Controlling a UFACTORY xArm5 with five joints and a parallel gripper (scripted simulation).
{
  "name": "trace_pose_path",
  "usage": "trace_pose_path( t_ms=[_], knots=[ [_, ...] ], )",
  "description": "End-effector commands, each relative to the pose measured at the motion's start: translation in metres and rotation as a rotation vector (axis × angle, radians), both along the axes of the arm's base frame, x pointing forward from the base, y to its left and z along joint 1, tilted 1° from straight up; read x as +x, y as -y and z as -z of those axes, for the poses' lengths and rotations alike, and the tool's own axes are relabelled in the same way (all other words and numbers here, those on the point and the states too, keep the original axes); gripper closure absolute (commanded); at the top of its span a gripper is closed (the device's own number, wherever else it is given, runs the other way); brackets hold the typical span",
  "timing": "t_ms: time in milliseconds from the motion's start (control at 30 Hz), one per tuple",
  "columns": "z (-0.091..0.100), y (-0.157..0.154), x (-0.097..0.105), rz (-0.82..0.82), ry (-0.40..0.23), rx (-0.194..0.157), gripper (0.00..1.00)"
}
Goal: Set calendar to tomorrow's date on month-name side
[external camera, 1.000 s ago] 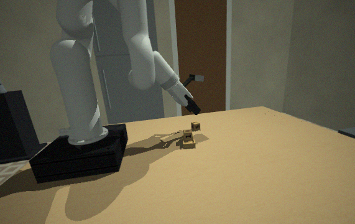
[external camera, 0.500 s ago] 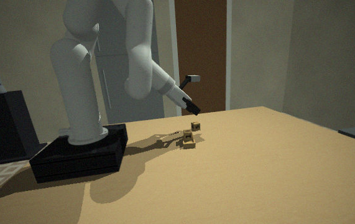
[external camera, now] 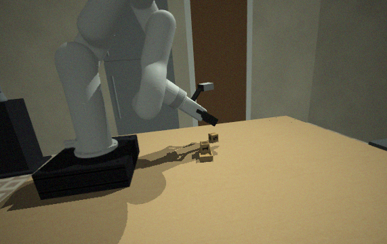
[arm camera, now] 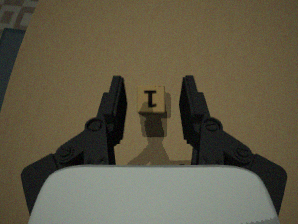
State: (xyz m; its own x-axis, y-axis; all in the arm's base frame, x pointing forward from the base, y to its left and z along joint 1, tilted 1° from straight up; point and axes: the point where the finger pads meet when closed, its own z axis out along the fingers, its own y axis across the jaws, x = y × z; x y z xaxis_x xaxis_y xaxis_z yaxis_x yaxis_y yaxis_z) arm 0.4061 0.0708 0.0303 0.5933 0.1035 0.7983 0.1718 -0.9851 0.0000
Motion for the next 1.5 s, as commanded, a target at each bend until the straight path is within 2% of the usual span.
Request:
trace_pose_path(
  t_ms=[0, 800, 1467],
  knots=[
    [0.0, 0.0, 0.0, 0.0, 0.05, 0.009, 0.51],
    [0.003, 0.0, 0.0, -0.002, 0.051, 0.005, 0.51],
    [0.026, 0.001, 0.0, -0.008, 0.051, -0.007, 0.51]
  ],
)
